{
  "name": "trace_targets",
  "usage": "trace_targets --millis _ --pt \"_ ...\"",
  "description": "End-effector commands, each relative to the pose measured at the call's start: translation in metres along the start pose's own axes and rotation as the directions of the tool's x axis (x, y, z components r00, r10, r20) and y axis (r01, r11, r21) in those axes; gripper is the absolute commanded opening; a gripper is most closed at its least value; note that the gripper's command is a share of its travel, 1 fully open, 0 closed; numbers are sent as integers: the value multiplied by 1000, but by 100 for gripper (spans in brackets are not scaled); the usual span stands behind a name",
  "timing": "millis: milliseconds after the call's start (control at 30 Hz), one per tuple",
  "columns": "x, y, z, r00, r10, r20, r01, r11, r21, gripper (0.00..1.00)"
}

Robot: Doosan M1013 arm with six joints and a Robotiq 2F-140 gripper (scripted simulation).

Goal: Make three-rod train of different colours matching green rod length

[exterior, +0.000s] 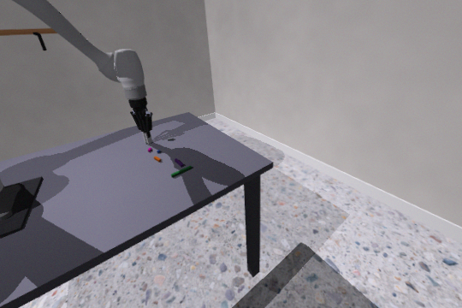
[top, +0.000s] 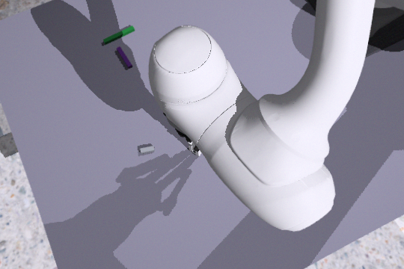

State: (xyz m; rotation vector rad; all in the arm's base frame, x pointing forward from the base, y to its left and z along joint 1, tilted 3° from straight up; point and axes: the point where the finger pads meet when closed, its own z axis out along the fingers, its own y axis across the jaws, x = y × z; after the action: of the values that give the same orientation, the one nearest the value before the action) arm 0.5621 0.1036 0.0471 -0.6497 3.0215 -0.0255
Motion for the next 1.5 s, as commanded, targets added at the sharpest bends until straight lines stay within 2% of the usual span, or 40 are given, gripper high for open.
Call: trace_targets --millis 0,1100,1300,1467 --pt "0 0 0 1000 0 0 0 1000 0 3" --pt "0 0 -1 1000 0 0 0 1000 0 3" --pt "0 0 -14 1000 0 0 0 1000 0 3" --pt "0 0 -47 1000 0 0 0 1000 0 3"
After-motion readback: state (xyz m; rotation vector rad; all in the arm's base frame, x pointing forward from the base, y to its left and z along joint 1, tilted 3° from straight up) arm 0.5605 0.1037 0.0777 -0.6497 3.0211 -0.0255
